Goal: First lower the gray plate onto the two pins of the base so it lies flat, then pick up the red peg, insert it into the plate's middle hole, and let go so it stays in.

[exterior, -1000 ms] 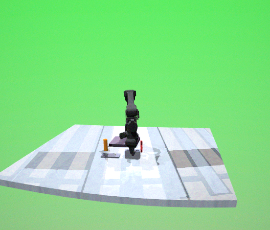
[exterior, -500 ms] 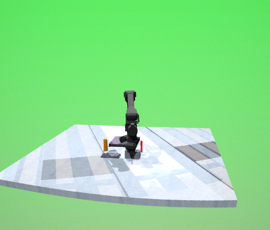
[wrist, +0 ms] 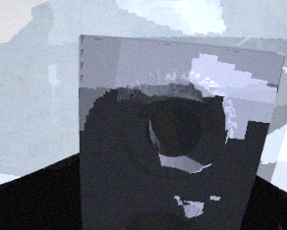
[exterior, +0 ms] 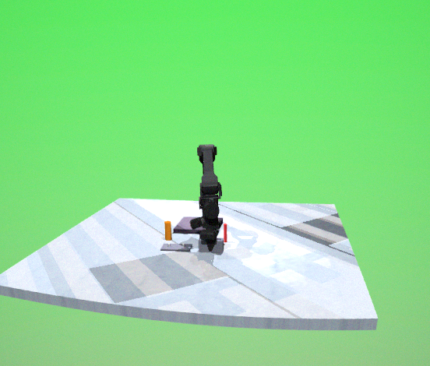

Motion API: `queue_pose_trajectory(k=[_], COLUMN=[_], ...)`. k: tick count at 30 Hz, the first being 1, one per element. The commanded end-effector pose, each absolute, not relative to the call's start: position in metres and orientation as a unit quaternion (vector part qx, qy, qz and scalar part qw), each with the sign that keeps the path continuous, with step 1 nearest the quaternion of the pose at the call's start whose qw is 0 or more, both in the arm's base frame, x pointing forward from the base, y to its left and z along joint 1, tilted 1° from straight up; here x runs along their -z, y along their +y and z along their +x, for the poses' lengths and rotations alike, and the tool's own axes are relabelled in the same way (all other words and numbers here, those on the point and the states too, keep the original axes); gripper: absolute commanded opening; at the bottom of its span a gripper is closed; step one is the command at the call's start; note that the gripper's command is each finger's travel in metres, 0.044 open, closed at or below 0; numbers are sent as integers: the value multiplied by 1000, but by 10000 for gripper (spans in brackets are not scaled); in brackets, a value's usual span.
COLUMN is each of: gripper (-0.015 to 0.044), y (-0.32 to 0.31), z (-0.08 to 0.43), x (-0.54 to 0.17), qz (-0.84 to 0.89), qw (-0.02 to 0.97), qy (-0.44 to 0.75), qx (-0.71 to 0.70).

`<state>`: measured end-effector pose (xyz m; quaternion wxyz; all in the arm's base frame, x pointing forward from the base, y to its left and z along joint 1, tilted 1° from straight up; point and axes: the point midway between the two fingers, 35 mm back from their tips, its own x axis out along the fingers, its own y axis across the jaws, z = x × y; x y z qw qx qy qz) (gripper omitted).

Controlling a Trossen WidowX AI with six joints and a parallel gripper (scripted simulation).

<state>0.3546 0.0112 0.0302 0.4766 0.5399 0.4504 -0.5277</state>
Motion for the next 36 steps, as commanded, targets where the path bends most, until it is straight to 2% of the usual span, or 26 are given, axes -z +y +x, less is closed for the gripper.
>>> queue_pose_trajectory(k=[1, 5, 10, 36], gripper=[157, 131, 0, 0], y=[12, 12, 12, 20], z=[355, 355, 356, 355], x=[-30, -30, -37, -118], qz=[540, 540, 540, 540], qw=[476, 476, 476, 476], qy=[452, 452, 452, 452], qx=[527, 527, 527, 527])
